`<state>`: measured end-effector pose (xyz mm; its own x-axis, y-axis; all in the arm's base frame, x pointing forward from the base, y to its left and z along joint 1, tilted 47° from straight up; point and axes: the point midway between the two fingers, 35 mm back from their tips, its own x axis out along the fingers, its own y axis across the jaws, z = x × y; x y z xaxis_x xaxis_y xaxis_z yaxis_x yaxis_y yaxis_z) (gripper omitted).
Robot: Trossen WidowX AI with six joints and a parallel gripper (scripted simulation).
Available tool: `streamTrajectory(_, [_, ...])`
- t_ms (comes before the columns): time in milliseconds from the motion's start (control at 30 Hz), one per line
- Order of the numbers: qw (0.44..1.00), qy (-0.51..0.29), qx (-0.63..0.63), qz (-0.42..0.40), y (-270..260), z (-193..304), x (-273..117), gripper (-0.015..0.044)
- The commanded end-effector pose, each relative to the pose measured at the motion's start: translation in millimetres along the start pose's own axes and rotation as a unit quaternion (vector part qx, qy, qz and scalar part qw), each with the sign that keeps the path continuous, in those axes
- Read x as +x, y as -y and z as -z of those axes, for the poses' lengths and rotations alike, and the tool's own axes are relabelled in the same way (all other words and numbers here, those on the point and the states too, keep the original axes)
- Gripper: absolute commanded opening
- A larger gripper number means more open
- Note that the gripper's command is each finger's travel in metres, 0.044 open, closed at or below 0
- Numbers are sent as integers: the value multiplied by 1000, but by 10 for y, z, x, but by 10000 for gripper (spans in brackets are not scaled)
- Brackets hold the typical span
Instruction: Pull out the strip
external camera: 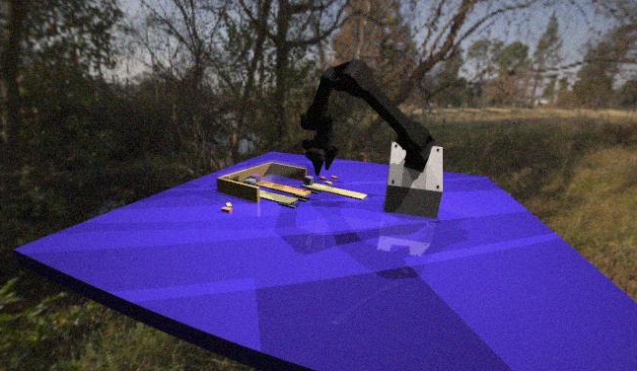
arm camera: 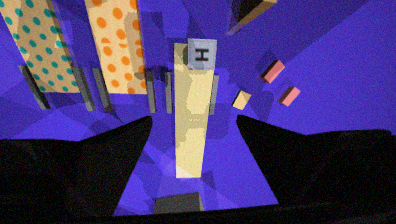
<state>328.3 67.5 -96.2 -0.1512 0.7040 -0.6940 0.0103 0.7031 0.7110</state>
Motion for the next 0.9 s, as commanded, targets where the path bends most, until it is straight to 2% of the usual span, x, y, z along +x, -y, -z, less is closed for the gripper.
streamTrajectory(0, [1000, -1, 3, -2, 23, -146, 3, 440])
streamTrajectory(400, [1000, 0, 2, -2, 80, -611, -7, 440])
streamTrajectory(633, [1000, 0, 2, -2, 80, -619, 81, 256])
streamTrajectory(867, [1000, 0, 2, -2, 79, -625, 197, 250])
